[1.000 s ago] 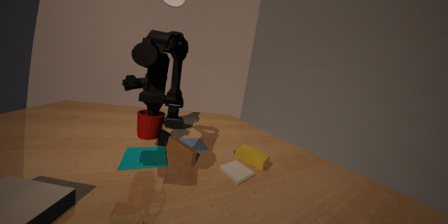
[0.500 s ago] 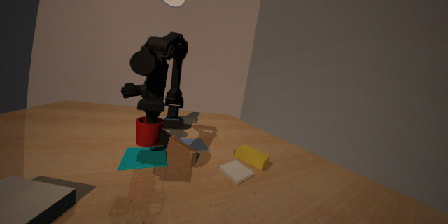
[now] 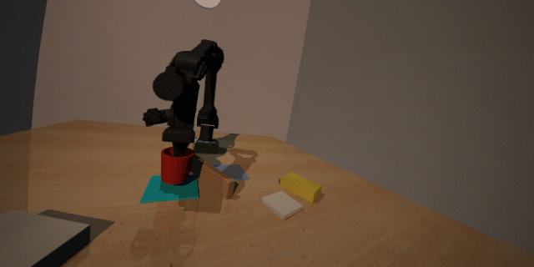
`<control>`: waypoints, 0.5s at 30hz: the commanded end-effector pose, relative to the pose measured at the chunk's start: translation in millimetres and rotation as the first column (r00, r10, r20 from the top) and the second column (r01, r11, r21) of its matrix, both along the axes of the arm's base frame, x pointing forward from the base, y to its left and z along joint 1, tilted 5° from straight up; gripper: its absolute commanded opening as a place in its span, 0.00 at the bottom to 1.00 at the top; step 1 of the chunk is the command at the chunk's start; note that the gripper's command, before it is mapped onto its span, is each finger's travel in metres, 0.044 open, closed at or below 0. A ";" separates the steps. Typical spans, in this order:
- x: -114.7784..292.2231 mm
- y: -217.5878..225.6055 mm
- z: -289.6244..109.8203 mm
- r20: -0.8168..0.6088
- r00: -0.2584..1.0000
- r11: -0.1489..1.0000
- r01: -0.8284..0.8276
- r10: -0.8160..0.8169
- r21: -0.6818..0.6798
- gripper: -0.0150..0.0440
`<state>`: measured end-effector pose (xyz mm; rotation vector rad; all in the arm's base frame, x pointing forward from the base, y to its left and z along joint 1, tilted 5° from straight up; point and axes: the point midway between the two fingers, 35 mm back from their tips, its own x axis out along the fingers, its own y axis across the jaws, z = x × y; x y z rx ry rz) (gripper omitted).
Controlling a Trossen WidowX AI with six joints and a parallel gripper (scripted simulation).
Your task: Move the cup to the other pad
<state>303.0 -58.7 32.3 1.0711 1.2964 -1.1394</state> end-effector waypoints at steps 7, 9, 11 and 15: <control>-2.9 -0.6 -15.2 -0.008 1.000 1.000 -0.004 0.004 -0.002 0.25; -3.0 -0.6 -15.5 -0.008 1.000 1.000 -0.004 0.004 -0.002 0.25; -2.0 -0.2 -12.6 -0.003 1.000 1.000 0.000 0.000 0.001 0.25; -2.0 -0.2 -12.6 -0.003 1.000 1.000 0.000 0.000 0.001 0.25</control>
